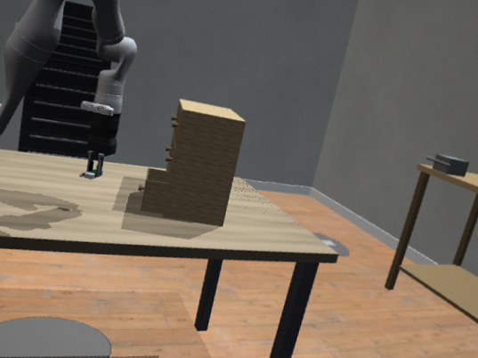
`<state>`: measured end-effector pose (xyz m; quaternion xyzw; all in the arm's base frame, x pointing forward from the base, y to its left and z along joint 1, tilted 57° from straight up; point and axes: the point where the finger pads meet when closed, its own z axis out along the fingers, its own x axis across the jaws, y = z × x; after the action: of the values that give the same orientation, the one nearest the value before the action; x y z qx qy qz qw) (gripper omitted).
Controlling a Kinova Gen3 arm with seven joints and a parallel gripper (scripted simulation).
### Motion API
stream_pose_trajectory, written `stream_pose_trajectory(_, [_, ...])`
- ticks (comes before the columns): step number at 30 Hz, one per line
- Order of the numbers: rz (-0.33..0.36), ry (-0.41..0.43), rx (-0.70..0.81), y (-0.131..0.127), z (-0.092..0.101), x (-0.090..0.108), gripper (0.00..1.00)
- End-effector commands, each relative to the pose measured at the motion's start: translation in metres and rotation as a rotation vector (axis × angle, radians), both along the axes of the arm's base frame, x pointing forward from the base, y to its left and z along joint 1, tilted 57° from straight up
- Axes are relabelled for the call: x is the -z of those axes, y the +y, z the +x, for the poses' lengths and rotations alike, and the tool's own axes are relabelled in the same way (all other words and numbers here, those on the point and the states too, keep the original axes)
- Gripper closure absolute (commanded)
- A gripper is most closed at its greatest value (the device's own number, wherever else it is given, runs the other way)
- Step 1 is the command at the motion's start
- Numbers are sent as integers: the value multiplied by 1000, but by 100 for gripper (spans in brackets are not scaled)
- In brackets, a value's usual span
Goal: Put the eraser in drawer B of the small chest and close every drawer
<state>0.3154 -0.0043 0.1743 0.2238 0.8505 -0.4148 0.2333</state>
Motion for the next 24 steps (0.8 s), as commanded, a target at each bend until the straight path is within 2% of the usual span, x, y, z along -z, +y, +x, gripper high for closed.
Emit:
stream_pose_trajectory(1, [-7,19,-8,1,0,0,55])
stream_pose_trajectory(24, [-42,153,-98,9,7,9,55])
